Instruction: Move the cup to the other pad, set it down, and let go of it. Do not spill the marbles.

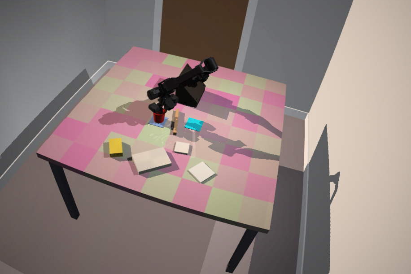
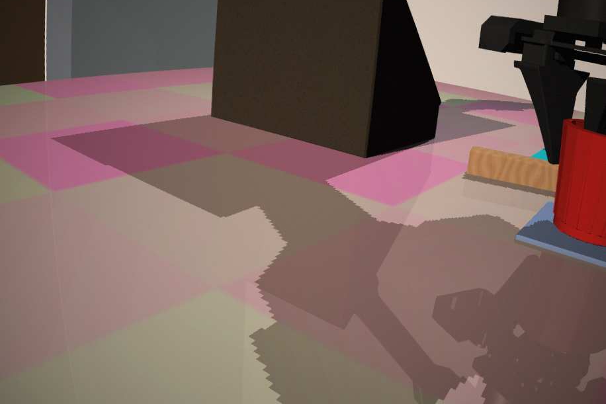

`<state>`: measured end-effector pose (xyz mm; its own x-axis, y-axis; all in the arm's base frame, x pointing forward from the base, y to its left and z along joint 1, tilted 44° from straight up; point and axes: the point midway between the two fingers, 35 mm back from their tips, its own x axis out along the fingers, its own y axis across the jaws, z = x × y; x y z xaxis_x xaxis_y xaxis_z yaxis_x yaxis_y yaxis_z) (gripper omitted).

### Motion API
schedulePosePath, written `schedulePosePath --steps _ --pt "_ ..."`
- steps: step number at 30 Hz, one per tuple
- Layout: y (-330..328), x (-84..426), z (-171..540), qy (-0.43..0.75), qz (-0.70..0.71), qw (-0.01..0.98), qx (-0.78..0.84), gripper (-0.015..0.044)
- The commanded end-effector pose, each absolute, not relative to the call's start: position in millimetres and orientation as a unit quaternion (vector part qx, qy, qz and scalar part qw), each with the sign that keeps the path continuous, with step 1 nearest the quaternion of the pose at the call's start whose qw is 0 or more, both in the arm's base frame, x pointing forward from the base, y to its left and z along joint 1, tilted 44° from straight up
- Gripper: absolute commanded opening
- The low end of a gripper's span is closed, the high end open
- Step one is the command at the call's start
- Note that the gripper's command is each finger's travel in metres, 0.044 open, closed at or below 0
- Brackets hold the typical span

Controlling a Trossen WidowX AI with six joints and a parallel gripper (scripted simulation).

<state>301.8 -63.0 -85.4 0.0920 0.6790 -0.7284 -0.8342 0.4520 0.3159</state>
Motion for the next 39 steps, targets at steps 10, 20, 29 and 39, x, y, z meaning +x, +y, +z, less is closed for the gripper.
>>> schedulePosePath --steps 10,20,29,39 --pt "-63.3 302.0 -85.1 0.433 0.516 0.734 -0.09 0.0016" --pt "-73.2 301.4 -75.5 0.434 0.515 0.734 -0.089 0.0" --pt "-95.8 296.9 -51.6 0.435 0.515 0.734 -0.087 0.0" --pt "-95.3 298.0 -53.6 0.434 0.511 0.737 -0.086 0.0"
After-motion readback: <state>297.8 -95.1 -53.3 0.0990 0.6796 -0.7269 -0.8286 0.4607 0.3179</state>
